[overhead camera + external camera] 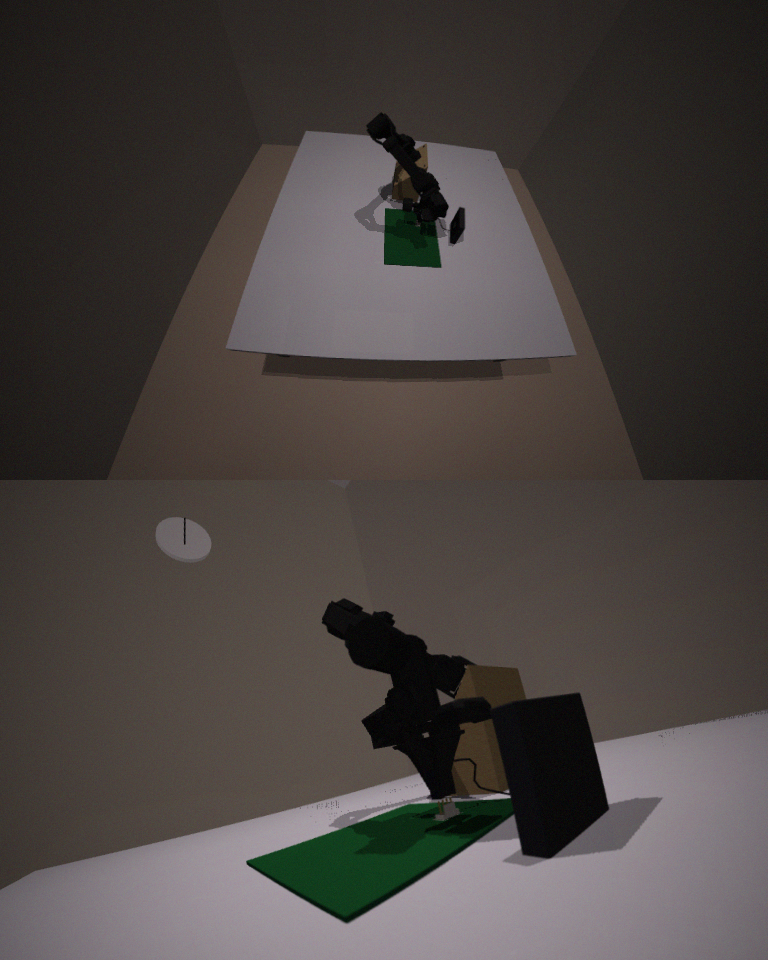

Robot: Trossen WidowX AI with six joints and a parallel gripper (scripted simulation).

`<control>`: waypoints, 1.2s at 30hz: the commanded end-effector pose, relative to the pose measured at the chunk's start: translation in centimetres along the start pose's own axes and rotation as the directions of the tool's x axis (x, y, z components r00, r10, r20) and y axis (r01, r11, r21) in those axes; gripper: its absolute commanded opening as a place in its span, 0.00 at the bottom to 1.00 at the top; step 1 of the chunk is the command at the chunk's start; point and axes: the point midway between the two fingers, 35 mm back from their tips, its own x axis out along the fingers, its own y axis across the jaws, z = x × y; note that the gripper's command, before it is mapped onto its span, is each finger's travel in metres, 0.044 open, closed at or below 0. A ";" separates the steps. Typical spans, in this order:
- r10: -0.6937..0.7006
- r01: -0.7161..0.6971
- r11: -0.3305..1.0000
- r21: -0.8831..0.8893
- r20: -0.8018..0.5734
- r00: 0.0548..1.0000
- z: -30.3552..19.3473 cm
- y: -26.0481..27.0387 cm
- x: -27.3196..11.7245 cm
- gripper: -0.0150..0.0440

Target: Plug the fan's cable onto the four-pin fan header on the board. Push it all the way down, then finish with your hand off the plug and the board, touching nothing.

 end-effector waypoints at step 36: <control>-0.004 0.004 1.000 -0.005 0.002 1.000 0.0 -0.2 0.5 0.25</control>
